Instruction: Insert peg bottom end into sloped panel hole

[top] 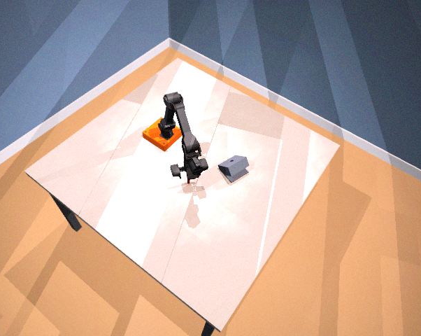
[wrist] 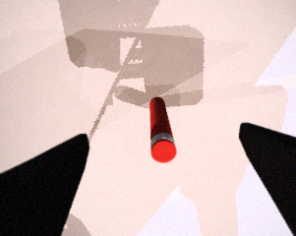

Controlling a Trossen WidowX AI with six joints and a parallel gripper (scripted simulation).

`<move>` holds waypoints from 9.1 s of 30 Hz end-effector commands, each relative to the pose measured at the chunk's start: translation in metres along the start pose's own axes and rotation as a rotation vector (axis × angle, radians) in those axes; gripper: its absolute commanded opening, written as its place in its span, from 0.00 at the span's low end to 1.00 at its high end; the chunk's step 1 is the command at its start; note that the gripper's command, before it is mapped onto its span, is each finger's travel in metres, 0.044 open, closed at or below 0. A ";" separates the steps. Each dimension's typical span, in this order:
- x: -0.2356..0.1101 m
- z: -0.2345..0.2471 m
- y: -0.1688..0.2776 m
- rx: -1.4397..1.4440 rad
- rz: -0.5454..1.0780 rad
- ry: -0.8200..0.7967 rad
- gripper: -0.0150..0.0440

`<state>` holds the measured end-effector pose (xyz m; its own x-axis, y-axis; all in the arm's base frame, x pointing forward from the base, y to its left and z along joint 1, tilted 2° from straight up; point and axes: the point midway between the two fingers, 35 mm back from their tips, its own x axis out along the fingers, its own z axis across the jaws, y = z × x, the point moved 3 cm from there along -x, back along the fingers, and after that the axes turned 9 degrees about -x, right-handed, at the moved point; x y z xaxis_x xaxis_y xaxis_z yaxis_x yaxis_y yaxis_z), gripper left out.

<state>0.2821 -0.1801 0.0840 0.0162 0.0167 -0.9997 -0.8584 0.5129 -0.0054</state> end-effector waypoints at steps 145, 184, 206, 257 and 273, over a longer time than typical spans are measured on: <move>-0.054 0.103 0.019 -0.620 -0.191 0.179 0.25; -0.057 0.150 0.041 -0.906 -0.306 0.262 0.25; -0.060 0.175 0.057 -1.060 -0.376 0.307 0.25; -0.066 0.223 0.102 -1.390 -0.553 0.405 0.25; -0.068 0.234 0.116 -1.475 -0.607 0.430 0.25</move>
<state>0.3028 0.0796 0.1589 0.5909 -0.2159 -0.7773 -0.5058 -0.8498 -0.1485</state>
